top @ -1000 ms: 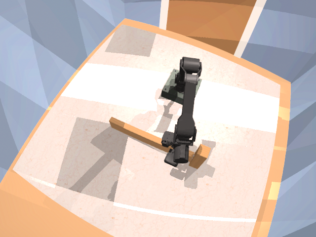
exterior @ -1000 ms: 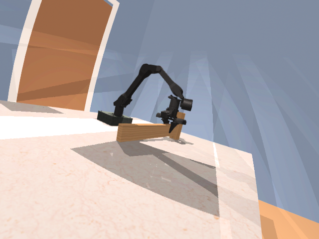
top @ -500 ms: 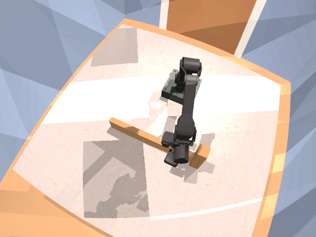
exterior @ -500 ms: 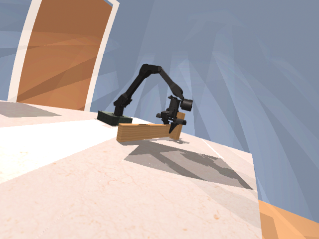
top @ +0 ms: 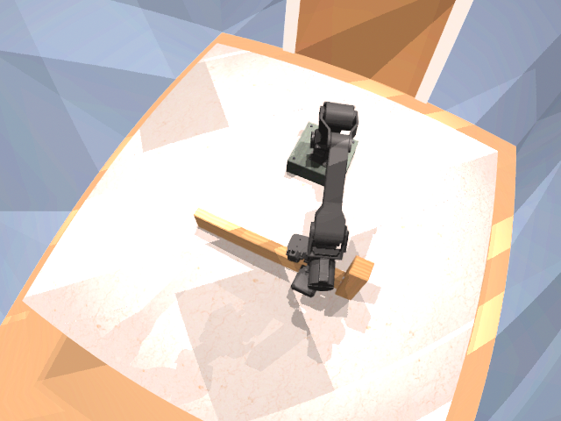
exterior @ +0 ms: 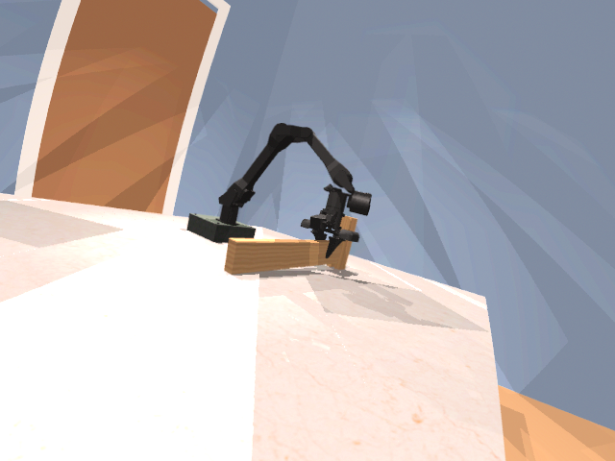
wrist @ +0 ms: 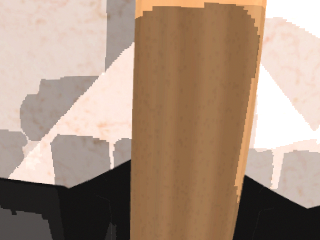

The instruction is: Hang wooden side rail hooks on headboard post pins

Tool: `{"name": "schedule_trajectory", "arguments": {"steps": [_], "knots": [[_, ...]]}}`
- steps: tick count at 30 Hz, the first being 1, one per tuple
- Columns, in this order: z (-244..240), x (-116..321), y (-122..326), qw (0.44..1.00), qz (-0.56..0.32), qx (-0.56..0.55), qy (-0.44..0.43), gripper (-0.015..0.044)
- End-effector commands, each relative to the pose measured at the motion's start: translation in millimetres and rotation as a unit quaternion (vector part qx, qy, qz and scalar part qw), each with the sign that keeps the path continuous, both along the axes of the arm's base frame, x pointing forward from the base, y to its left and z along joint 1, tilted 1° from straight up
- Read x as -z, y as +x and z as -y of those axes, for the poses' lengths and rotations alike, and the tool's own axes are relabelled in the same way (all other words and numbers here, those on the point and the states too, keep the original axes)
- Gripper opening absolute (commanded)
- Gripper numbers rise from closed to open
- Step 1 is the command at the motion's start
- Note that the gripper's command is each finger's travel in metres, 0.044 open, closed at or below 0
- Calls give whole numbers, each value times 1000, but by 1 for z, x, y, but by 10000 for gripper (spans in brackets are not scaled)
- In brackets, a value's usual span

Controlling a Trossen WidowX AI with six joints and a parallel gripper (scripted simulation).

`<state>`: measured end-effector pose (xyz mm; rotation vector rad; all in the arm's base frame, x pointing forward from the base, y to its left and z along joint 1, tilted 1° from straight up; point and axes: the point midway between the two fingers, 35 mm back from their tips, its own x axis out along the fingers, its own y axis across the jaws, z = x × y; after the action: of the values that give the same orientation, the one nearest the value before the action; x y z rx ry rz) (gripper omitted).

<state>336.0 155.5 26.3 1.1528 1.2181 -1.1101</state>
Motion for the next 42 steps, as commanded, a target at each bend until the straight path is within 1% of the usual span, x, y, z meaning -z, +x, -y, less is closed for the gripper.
{"name": "schedule_trajectory", "arguments": {"steps": [1, 39, 42], "knots": [[-1, 0, 1, 1000, 1, -1, 4, 0], [-1, 6, 1, 1000, 1, -1, 4, 0], [0, 5, 0, 1000, -1, 0, 0, 79]]}}
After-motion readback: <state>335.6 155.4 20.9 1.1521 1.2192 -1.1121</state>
